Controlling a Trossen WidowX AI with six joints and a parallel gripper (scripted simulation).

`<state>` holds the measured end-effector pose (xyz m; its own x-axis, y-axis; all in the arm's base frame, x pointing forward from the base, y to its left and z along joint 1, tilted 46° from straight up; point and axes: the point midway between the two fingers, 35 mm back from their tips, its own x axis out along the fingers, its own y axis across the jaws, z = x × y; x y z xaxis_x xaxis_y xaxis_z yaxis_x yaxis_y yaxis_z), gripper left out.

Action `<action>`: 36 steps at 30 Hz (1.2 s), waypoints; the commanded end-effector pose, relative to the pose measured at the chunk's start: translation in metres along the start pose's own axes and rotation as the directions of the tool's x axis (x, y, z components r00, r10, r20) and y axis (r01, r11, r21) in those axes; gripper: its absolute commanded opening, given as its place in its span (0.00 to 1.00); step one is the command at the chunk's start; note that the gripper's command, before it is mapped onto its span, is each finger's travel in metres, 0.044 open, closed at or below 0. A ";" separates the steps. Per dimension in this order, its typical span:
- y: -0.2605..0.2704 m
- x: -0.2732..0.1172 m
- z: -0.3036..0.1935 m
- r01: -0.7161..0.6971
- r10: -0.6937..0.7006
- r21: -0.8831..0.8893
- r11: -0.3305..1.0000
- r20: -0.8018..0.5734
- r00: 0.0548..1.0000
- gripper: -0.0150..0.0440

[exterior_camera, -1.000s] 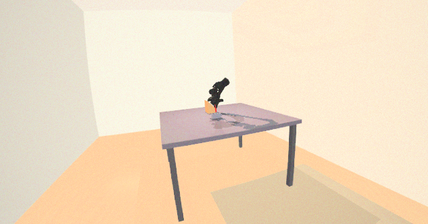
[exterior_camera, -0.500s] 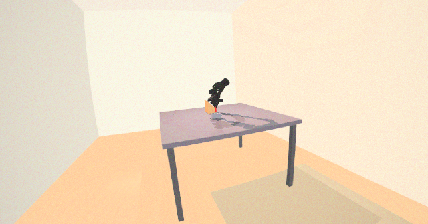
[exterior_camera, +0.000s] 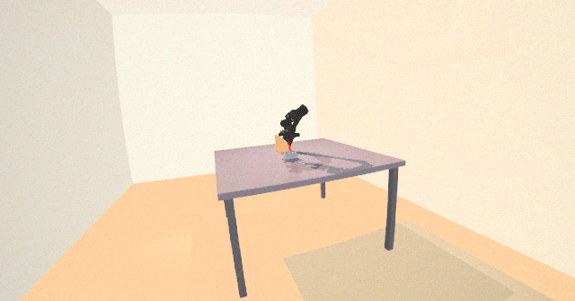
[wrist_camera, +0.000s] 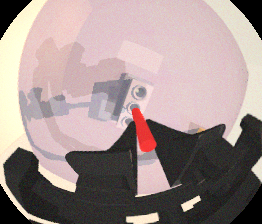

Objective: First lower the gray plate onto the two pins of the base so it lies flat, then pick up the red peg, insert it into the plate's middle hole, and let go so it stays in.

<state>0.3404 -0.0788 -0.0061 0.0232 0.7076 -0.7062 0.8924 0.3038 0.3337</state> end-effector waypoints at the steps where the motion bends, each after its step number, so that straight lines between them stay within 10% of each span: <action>1: -0.002 0.001 0.001 0.001 -0.001 -0.002 1.000 -0.001 1.000 0.25; 36: 0.000 0.016 0.001 0.005 -0.004 -0.012 1.000 0.004 1.000 0.25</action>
<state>0.3410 -0.0679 -0.0185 0.0210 0.7035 -0.7104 0.8869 0.3149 0.3380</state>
